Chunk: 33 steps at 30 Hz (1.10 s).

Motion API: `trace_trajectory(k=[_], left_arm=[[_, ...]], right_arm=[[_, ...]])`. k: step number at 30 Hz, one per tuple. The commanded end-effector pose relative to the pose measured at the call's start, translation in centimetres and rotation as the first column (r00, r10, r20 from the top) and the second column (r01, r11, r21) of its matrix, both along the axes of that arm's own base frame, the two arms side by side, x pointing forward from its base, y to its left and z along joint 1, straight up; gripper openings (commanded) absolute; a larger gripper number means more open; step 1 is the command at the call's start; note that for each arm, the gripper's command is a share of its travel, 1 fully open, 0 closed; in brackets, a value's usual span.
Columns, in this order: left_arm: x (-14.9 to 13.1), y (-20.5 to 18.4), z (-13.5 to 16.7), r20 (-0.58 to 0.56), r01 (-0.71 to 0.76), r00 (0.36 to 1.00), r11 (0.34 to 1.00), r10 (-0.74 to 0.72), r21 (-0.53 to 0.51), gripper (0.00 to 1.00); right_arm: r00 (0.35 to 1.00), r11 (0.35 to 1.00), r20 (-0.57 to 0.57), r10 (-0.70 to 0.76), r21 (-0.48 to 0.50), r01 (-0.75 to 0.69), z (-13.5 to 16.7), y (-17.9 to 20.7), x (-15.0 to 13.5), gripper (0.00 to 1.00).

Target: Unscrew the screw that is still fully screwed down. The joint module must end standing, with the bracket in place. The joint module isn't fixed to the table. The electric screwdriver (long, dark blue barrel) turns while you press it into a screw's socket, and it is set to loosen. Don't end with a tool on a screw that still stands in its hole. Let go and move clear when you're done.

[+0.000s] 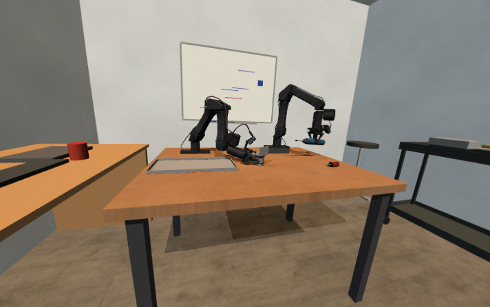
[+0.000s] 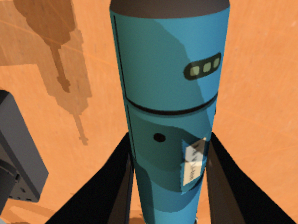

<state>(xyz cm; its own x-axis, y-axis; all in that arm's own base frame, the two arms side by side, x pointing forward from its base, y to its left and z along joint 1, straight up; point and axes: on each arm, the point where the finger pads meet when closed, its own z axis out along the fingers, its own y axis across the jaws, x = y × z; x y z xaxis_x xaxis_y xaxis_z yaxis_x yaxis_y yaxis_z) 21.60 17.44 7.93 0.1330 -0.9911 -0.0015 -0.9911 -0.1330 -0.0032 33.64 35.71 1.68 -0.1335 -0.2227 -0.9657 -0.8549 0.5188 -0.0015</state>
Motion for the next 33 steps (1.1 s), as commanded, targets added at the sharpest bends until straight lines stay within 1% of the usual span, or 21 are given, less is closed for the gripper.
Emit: trace_trajectory(k=[1,5,6,9,13,14,18,20,21,25,26,27,28,30,32,33], left_arm=[[1.9,1.2,2.6,0.083,0.013,0.996,0.997,-0.019,0.074,0.42],[1.9,1.2,1.7,0.083,0.013,0.996,0.997,-0.019,0.073,0.42],[1.0,0.5,0.4,0.051,0.015,0.999,0.999,-0.017,0.047,0.42],[0.9,0.4,-1.0,0.03,0.015,0.999,0.999,-0.016,0.03,0.42],[1.3,0.7,-1.0,0.054,0.014,0.998,0.999,-0.017,0.049,0.42],[2.0,1.3,0.0,0.081,0.013,0.997,0.997,-0.018,0.072,0.42],[2.0,1.3,0.0,0.083,0.012,0.996,0.997,-0.019,0.073,0.42],[0.8,0.4,-2.2,0.03,0.015,0.999,0.999,-0.016,0.03,0.42],[0.8,0.4,-2.7,0.023,0.015,1.0,1.0,-0.016,0.024,0.42],[1.0,0.5,-2.6,0.049,0.014,0.999,0.999,-0.017,0.046,0.42],[1.4,0.9,-2.6,0.056,0.014,0.998,0.999,-0.017,0.051,0.42],[1.4,0.9,-3.2,0.046,0.014,0.999,0.999,-0.017,0.043,0.42],[0.8,0.4,-3.9,0.03,0.015,0.999,0.999,-0.016,0.03,0.42],[0.8,0.4,-4.2,0.034,0.015,0.999,0.999,-0.016,0.033,0.42],[2.1,1.4,-2.5,0.084,0.012,0.996,0.997,-0.019,0.074,0.42],[2.1,1.4,-2.5,0.084,0.012,0.996,0.997,-0.019,0.074,0.42]], right_arm=[[0.999,1.0,-0.044,0.01,-0.025,-0.011,-1.5,-0.2,-0.9,0.59],[0.999,1.0,-0.044,0.01,-0.025,-0.011,-1.5,-0.2,-0.9,0.59],[0.999,1.0,-0.044,0.01,-0.025,-0.011,-1.5,-0.2,-0.9,0.59],[0.999,1.0,-0.044,0.01,-0.025,-0.011,-1.5,-0.2,-0.9,0.59],[0.999,1.0,-0.044,0.01,-0.025,-0.011,-1.5,-0.2,-0.9,0.59],[0.999,1.0,-0.044,0.01,-0.025,-0.011,-1.5,-0.2,-0.9,0.59],[0.999,1.0,-0.044,0.01,-0.025,-0.011,-1.5,-0.2,-0.9,0.59],[0.999,1.0,-0.044,0.01,-0.025,-0.011,-1.5,-0.2,-0.9,0.59],[0.999,1.0,-0.044,0.01,-0.025,-0.011,-1.5,-0.2,-0.9,0.59],[0.999,1.0,-0.044,0.01,-0.025,-0.011,-1.5,-0.2,-0.9,0.59],[0.999,1.0,-0.044,0.01,-0.025,-0.011,-1.5,-0.2,-0.9,0.59],[0.999,1.0,-0.044,0.01,-0.025,-0.011,-1.5,-0.2,-0.9,0.59],[0.999,1.0,-0.044,0.01,-0.025,-0.011,-1.5,-0.2,-0.9,0.59],[0.999,1.0,-0.044,0.01,-0.025,-0.011,-1.5,-0.2,-0.9,0.59],[0.999,1.0,-0.044,0.01,-0.025,-0.011,-1.5,-0.2,-0.9,0.59],[0.999,1.0,-0.044,0.01,-0.025,-0.011,-1.5,-0.2,-0.9,0.59]])
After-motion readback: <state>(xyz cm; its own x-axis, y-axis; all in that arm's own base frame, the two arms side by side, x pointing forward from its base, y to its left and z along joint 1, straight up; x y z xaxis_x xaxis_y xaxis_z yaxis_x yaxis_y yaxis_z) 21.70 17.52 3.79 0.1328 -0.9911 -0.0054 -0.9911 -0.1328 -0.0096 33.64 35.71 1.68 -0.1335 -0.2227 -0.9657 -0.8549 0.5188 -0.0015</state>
